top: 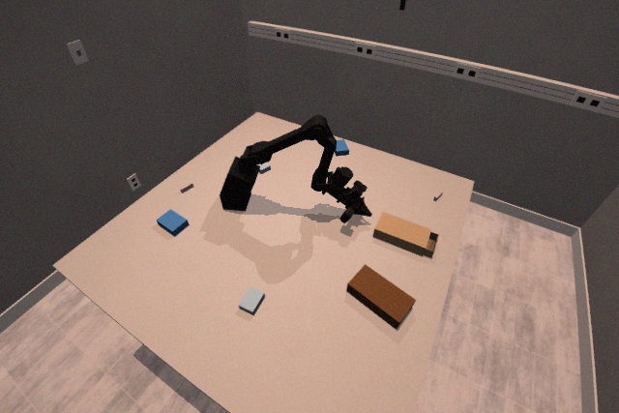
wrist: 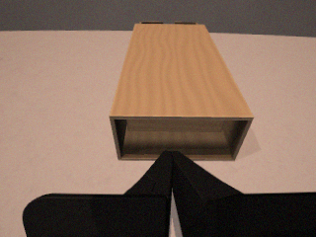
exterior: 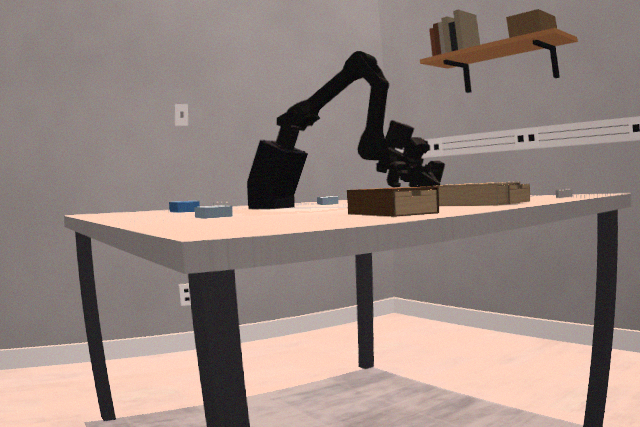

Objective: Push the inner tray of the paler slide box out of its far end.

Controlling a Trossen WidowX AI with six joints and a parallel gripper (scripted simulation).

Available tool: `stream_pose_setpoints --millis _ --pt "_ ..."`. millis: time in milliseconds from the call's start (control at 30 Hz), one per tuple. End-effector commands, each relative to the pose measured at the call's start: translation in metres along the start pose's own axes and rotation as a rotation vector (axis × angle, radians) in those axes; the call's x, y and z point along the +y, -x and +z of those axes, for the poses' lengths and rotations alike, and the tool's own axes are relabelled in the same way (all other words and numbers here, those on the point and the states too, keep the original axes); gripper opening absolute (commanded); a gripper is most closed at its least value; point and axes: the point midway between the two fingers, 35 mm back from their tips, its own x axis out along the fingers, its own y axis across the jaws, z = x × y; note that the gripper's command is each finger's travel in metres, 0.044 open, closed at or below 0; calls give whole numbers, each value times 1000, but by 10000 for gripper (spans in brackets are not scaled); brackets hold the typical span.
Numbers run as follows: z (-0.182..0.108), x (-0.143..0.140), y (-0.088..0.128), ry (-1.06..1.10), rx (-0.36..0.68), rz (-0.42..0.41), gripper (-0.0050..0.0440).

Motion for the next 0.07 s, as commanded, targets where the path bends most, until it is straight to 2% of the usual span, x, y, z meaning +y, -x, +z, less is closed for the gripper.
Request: stream_pose_setpoints --millis 0,33 --pt "16 -7 17 -6 69 -13 -50" --pt "16 -7 19 -6 75 -14 -50"
